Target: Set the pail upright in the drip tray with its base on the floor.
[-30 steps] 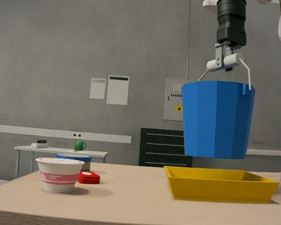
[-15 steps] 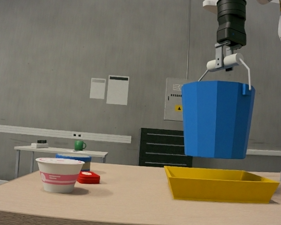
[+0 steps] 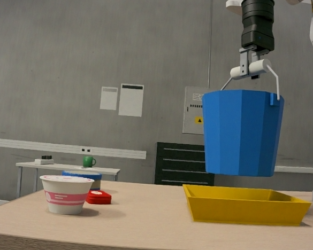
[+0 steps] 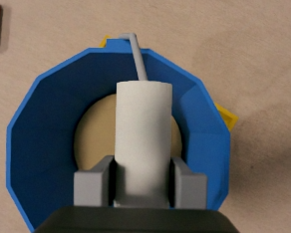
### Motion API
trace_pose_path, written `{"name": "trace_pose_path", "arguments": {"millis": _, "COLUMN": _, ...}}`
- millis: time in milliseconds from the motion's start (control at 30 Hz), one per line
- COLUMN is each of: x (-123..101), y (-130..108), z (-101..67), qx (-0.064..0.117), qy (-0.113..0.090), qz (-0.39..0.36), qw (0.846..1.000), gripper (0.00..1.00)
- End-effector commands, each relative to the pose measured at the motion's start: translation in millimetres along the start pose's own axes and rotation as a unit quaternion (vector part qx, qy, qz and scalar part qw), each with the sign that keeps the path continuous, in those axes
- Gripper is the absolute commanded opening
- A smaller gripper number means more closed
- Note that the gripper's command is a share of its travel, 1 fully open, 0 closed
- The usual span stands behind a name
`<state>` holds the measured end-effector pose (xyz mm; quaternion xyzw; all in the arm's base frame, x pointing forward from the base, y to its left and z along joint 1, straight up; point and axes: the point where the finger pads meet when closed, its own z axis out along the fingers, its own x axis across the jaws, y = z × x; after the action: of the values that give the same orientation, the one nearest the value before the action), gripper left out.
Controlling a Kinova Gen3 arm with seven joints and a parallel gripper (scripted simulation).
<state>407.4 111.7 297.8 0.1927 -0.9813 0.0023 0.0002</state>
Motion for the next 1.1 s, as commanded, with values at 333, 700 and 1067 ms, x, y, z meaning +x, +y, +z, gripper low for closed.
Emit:
{"name": "trace_pose_path", "arguments": {"millis": 333, "x": -0.3, "y": 0.1, "z": -0.6, "qx": 0.000, "qy": -0.001, "qz": 0.000, "qw": 1.000, "gripper": 0.00}}
{"name": "trace_pose_path", "arguments": {"millis": 700, "x": -0.3, "y": 0.1, "z": 1.3, "qx": 0.000, "qy": -0.001, "qz": 0.000, "qw": 1.000, "gripper": 0.00}}
{"name": "trace_pose_path", "arguments": {"millis": 1067, "x": -0.4, "y": 0.1, "z": 6.1, "qx": 0.000, "qy": -0.001, "qz": 0.000, "qw": 1.000, "gripper": 0.00}}
